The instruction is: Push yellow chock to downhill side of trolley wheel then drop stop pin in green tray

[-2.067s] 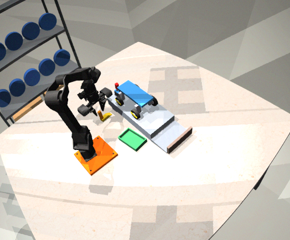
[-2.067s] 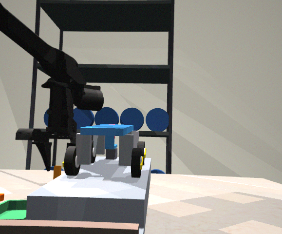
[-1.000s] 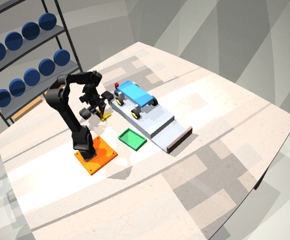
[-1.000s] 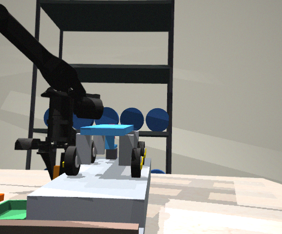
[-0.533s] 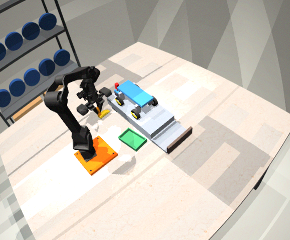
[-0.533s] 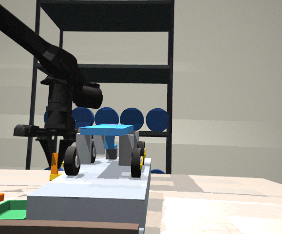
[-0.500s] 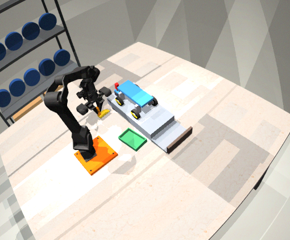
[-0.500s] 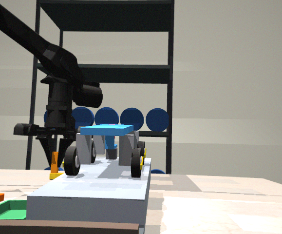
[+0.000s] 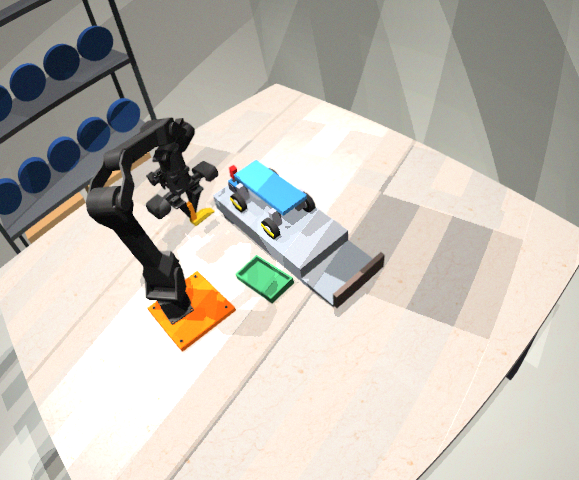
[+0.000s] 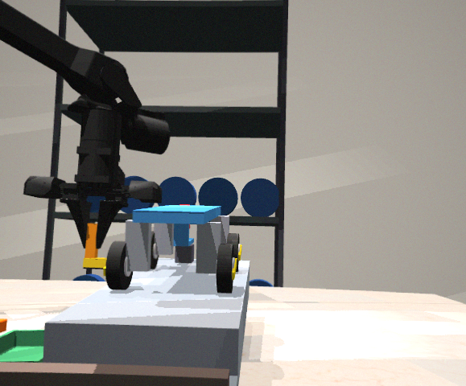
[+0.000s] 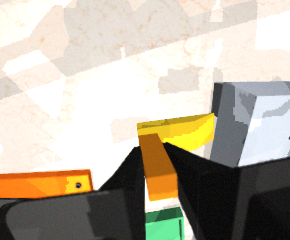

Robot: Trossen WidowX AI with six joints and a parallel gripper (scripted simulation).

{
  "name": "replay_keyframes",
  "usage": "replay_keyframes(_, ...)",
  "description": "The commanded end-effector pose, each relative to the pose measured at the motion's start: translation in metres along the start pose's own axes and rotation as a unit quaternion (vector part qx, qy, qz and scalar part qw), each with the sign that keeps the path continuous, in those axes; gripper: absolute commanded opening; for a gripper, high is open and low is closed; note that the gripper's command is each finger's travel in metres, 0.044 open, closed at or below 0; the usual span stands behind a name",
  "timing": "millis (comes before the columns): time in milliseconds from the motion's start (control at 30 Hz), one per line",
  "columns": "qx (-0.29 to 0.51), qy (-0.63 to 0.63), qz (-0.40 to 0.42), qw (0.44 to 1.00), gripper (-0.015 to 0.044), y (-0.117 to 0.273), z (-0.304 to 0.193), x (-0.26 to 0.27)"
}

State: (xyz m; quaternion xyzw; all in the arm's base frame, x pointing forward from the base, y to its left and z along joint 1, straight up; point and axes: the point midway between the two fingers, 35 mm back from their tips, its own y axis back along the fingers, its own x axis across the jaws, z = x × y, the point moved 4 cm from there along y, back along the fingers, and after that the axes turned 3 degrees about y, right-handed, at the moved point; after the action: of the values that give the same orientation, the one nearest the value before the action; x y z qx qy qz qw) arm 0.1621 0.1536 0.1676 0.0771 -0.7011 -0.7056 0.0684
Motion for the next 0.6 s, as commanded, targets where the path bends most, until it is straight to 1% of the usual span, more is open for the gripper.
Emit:
replay_keyframes(0, -0.002, -0.002, -0.007, 1.000, 0.0000, 0.015, 0.000, -0.001)
replay_keyframes(567, -0.002, -0.002, -0.007, 1.000, 0.0000, 0.062, 0.001, -0.003)
